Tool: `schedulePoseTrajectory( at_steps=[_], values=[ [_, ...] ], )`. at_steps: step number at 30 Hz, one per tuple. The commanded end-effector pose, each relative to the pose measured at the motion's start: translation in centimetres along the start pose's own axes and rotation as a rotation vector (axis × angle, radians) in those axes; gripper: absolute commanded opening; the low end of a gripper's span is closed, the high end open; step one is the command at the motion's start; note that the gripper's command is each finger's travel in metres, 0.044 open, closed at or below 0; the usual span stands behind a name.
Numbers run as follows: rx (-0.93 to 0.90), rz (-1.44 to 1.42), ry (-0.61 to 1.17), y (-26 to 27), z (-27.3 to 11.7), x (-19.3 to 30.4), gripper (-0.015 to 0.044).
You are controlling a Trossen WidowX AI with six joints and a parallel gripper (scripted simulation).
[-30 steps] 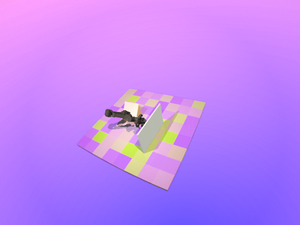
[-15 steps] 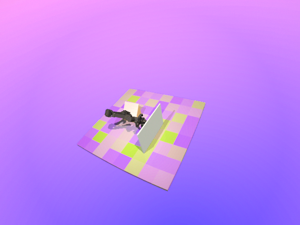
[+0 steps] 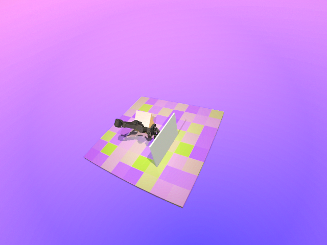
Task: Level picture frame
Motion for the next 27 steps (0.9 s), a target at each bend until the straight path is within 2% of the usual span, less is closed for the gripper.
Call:
schedulePoseTrajectory(
  at_steps=[1, 6, 18, 23, 27],
  values=[
    [0.0, 0.005, 0.0, 0.0, 0.0, 0.0, 0.026],
    [0.0, 0.023, 0.0, 0.1, -0.5, -0.2, 0.026],
    [-0.007, 0.343, 0.007, -0.4, -9.6, -0.2, 0.026],
    [-0.006, 0.328, 0.0, -0.2, -9.4, -0.5, 0.026],
    [0.002, 0.349, 0.011, 0.8, -10.8, -1.4, 0.026]
  ],
)
Point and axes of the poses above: the point midway between the two fingers, 35 mm back from their tips, its own z axis out along the fingers, its own y axis across the jaws, x = y × z, the point moved 1 cm from there along -z, back along the fingers, and after that the axes turned 5 degrees about z, right-handed, at the moved point
